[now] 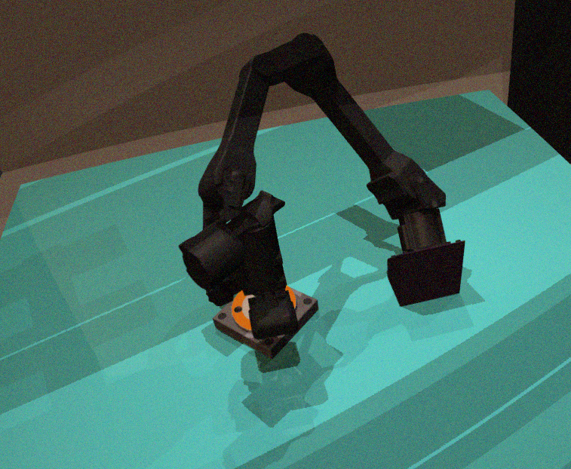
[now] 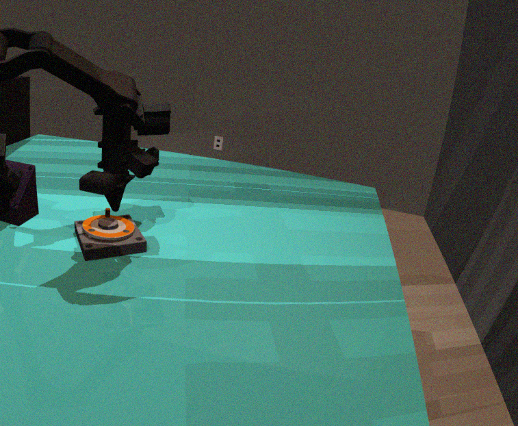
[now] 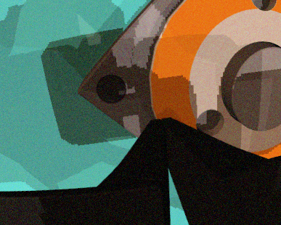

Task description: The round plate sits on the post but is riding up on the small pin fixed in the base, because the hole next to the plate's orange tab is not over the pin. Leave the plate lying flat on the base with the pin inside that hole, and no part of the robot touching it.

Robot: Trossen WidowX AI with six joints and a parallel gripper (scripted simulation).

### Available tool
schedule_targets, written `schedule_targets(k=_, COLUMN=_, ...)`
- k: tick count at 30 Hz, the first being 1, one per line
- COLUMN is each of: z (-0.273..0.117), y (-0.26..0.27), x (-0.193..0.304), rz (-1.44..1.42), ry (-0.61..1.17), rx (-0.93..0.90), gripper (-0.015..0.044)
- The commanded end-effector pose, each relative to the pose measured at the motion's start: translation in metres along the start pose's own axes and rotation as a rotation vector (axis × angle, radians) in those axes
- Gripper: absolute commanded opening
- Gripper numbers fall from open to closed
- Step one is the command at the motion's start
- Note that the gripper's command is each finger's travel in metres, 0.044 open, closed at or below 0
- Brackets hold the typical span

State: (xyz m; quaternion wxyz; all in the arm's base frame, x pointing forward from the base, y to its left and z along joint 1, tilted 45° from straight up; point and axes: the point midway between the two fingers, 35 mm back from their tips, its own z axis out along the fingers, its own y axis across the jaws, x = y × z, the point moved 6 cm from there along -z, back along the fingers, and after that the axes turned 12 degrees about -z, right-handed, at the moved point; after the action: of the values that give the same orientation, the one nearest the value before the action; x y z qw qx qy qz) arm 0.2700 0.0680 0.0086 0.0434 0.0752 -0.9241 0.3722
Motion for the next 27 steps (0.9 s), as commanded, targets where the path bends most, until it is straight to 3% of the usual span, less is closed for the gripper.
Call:
schedule_targets(k=1, z=0.002, y=-0.001, x=0.005, rz=-0.007, ry=0.0, rx=0.005, gripper=0.0)
schedule_targets(k=27, z=0.003, y=-0.009, x=0.031, rz=-0.008, ry=0.001, rx=0.005, gripper=0.0)
